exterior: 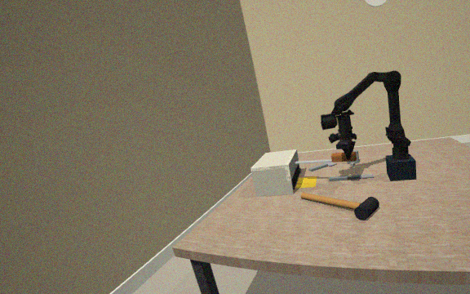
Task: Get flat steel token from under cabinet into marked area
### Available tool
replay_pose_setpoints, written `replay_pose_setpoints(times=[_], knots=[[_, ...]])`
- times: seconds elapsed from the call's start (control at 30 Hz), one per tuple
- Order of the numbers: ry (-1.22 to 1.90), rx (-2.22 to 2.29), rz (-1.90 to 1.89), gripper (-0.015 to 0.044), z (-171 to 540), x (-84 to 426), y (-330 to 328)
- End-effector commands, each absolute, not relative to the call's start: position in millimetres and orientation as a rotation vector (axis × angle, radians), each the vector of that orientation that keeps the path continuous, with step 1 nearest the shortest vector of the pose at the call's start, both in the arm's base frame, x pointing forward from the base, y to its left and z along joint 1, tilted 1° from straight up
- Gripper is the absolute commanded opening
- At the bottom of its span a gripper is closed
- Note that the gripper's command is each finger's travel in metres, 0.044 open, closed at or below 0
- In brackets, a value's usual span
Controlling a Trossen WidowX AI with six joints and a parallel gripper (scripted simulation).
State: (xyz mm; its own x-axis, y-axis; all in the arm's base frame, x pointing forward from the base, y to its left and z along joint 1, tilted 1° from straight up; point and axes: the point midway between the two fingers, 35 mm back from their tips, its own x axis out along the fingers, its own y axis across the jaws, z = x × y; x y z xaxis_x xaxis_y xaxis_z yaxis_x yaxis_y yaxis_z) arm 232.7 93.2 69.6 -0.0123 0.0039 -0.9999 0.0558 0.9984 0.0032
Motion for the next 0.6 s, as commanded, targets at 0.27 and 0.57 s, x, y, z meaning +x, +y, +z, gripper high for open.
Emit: replay_pose_setpoints(times=[0.27, 0.57], knots=[[1.573, 0.039, -0.029, 0.0, 53, 231, 98], [1.573, 0.038, -0.028, 0.0, 38, 229, 101]])
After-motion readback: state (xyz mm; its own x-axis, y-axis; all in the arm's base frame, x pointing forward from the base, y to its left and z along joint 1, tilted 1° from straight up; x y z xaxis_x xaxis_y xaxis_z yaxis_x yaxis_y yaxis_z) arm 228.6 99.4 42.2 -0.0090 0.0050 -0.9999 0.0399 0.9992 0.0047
